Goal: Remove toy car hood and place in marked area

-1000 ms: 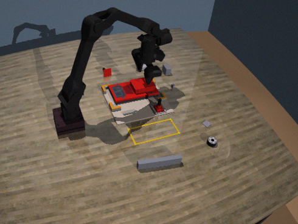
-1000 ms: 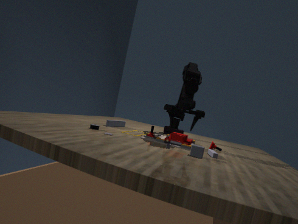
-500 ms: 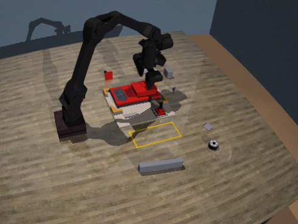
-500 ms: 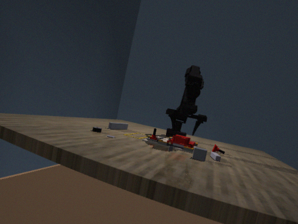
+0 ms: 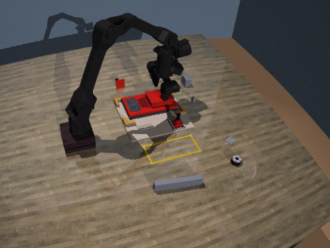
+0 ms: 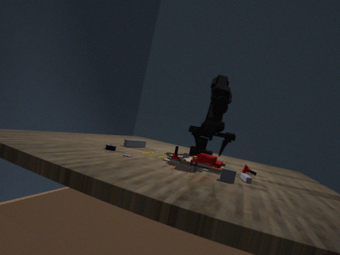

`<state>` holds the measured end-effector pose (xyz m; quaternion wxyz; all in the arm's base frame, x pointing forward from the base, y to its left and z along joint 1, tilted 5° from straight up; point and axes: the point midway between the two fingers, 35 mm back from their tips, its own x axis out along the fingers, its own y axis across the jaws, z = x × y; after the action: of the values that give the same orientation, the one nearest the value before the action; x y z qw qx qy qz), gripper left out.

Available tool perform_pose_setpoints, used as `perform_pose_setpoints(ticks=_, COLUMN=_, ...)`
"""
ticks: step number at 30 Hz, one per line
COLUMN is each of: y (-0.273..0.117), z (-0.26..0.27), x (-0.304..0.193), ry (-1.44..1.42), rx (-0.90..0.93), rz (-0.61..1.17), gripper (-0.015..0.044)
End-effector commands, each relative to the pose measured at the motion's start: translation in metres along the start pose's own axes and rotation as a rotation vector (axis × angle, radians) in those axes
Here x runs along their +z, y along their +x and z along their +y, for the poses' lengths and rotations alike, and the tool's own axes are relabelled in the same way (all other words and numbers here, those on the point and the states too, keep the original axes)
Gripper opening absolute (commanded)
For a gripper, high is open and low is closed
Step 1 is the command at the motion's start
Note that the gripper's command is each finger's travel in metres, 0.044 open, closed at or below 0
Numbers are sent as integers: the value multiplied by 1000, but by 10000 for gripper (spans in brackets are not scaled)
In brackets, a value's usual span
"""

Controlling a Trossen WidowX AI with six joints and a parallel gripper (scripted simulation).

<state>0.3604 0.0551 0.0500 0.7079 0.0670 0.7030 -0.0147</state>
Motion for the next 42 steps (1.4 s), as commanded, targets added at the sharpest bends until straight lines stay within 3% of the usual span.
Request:
perform_pose_setpoints(ticks=1, y=4, z=0, x=-1, ry=3, rx=4, rz=7, gripper=440)
perform_pose_setpoints(ticks=42, y=23, z=0, x=-1, ry=3, rx=4, rz=7, gripper=440)
